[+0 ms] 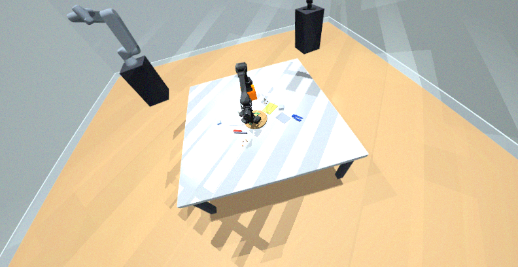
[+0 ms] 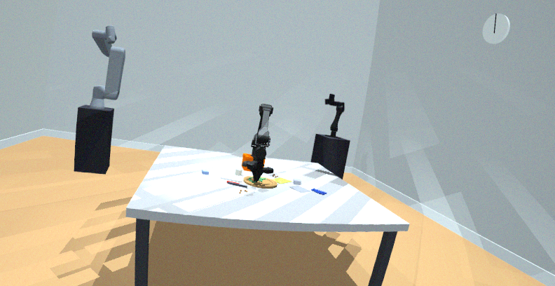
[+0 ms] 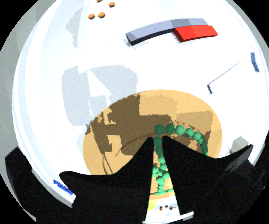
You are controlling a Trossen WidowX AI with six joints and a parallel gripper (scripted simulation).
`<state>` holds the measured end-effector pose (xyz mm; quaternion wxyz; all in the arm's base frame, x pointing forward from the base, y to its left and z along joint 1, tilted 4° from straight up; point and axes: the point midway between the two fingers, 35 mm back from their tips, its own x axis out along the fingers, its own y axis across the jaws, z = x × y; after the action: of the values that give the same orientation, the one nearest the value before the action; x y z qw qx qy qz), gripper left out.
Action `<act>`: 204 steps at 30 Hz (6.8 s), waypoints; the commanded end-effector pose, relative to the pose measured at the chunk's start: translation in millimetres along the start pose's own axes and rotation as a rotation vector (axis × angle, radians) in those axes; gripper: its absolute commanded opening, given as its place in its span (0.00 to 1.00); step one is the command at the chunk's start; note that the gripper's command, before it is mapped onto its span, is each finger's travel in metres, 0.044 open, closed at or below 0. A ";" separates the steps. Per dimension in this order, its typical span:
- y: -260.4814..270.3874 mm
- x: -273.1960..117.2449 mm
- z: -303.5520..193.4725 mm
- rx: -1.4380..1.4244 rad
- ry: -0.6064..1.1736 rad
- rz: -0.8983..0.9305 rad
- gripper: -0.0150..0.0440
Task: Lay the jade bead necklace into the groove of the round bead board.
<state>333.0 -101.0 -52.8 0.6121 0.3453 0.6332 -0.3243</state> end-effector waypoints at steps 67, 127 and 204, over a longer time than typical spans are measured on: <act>10.1 -6.2 10.4 -0.002 0.002 -0.006 1.00; -6.0 -23.2 -104.3 -0.431 -0.001 0.002 0.46; 1.1 -5.1 -116.8 -0.436 0.013 -0.004 0.25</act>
<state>266.8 -11.1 -44.0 0.6674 0.2036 0.6932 -0.1806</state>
